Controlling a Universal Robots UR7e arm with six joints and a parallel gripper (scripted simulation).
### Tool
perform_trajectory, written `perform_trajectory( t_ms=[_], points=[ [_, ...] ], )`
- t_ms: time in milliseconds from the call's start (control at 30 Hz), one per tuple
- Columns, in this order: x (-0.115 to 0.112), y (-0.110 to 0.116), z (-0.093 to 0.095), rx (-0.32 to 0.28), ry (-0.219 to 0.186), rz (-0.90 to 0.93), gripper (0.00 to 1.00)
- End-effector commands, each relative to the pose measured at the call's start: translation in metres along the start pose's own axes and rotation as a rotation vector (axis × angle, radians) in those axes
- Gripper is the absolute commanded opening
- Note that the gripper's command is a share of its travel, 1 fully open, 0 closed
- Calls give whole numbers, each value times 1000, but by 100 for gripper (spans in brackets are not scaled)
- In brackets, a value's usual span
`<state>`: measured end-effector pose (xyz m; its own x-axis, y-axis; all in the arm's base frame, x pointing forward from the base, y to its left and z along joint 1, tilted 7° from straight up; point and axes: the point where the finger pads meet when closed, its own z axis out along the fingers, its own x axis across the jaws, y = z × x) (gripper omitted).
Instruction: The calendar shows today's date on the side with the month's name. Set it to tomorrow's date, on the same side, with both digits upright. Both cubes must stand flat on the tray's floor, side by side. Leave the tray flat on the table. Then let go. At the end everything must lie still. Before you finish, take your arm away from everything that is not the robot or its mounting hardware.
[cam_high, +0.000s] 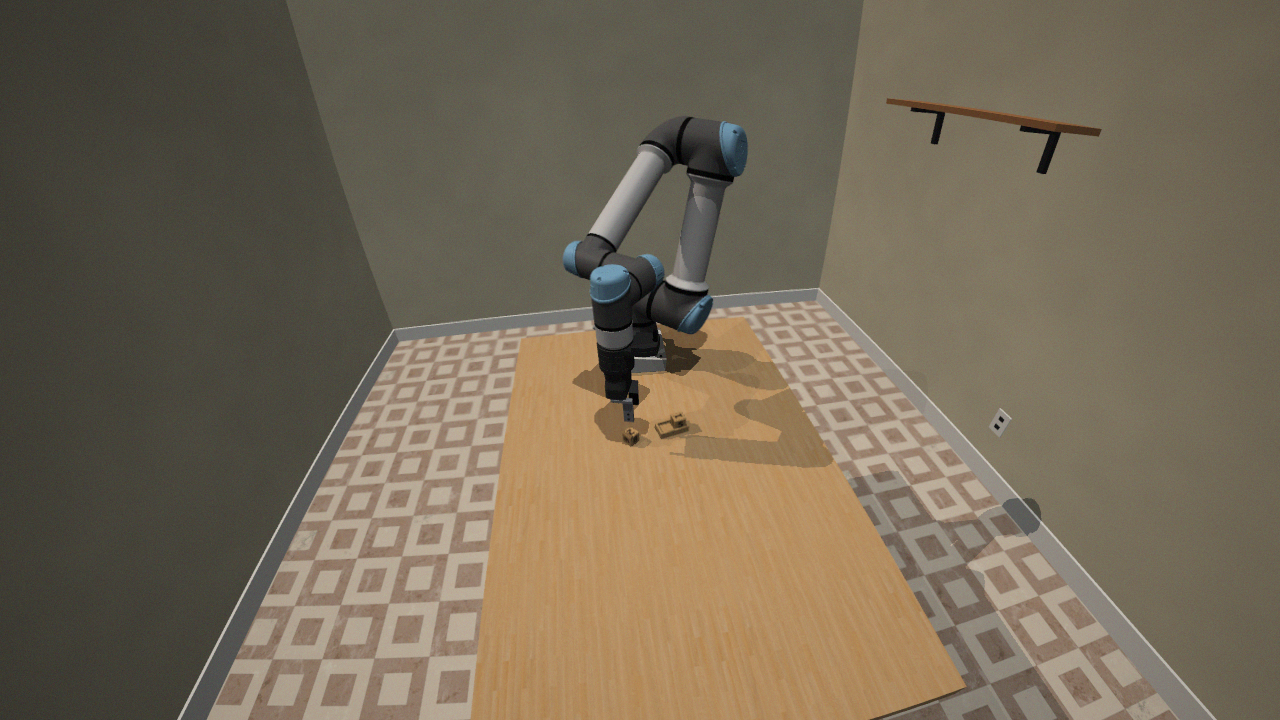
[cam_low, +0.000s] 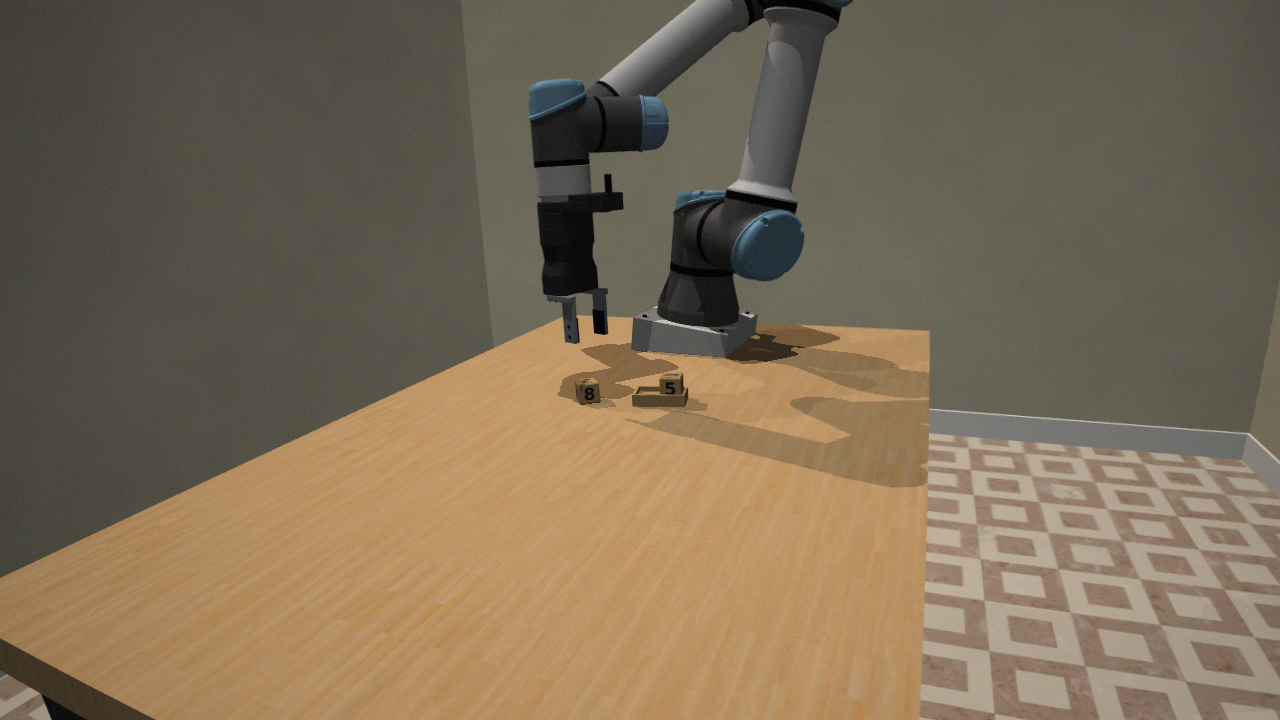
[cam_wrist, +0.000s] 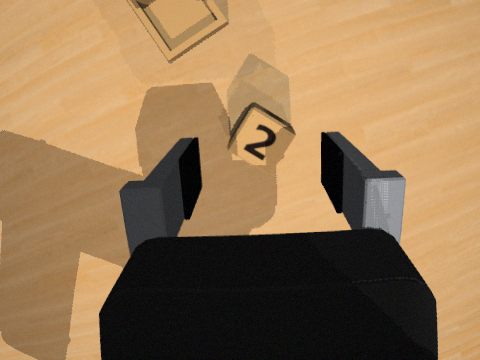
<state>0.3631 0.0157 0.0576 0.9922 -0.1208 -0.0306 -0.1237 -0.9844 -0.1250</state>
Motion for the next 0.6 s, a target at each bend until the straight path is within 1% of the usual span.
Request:
perform_trajectory(
  t_ms=[0, 100, 167, 367, 567],
  points=[
    [1, 1, 1, -7, 1, 156, 100],
    [1, 2, 2, -7, 1, 273, 100],
    [1, 2, 2, -7, 1, 273, 100],
    [1, 4, 3, -6, 2, 457, 100],
    [1, 6, 4, -6, 2, 563, 100]
  ],
)
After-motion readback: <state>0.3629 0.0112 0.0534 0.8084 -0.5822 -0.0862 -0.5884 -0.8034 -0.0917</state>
